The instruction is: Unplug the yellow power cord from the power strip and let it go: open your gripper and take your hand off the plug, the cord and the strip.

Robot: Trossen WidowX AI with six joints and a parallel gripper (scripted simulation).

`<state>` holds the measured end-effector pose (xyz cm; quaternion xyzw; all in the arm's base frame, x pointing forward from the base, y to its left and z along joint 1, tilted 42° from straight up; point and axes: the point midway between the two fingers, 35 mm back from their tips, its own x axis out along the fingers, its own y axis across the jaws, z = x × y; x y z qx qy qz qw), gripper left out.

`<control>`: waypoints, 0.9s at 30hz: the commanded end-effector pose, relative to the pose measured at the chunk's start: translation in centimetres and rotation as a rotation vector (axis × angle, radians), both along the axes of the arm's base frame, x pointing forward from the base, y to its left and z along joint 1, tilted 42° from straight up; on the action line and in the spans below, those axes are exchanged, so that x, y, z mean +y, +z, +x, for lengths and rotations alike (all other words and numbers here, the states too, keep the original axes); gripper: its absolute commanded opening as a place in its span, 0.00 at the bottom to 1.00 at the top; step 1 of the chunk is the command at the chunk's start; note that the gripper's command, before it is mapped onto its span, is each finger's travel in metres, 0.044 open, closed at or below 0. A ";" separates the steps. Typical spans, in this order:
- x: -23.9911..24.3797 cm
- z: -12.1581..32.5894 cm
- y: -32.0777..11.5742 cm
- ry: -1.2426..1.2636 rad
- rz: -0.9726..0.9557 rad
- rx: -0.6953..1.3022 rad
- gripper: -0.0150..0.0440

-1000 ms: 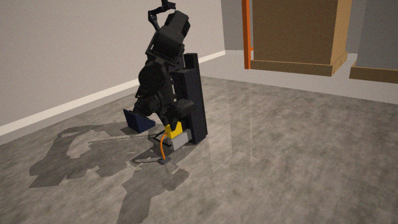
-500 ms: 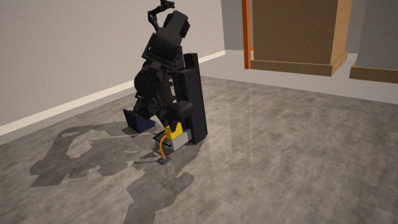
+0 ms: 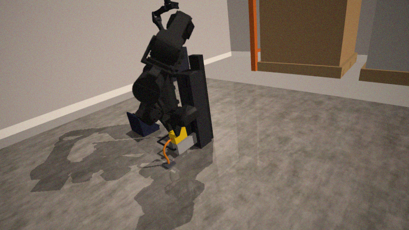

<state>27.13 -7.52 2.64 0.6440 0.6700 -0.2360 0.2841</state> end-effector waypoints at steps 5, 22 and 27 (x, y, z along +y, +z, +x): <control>-4.6 0.0 -2.4 -0.026 -0.102 -0.013 0.25; -6.4 0.4 -3.4 -0.028 -0.102 -0.014 1.00; -9.2 0.4 -5.1 -0.028 -0.104 -0.015 1.00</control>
